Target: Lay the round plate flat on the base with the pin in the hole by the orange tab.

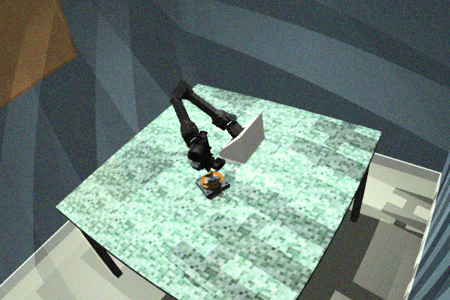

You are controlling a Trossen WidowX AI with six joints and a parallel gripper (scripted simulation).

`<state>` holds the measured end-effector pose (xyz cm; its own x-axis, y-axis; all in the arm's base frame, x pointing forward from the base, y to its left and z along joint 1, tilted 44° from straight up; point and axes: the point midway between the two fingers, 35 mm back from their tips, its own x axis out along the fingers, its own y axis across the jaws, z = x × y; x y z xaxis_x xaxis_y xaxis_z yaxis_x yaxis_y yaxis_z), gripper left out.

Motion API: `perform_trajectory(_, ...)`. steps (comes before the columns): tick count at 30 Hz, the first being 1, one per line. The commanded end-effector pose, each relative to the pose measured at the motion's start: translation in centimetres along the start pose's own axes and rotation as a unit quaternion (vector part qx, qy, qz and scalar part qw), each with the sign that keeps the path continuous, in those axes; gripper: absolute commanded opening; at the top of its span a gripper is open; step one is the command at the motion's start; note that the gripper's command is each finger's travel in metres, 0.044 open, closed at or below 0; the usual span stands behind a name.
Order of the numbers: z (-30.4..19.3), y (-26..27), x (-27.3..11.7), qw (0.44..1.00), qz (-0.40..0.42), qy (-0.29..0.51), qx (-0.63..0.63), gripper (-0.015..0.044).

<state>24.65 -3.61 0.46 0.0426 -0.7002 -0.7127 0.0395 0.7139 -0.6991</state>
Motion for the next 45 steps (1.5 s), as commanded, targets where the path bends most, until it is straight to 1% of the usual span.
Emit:
perform_trajectory(1, -0.7, 0.5, 0.1, 1.000, 0.002, 0.006, -0.003, 0.0000)
perform_trajectory(15, -1.6, 2.1, -0.2, 1.000, 0.003, 0.007, -0.003, 0.0000)
perform_trajectory(45, -1.8, 4.7, -0.3, 1.000, 0.003, 0.006, -0.003, 0.0000)
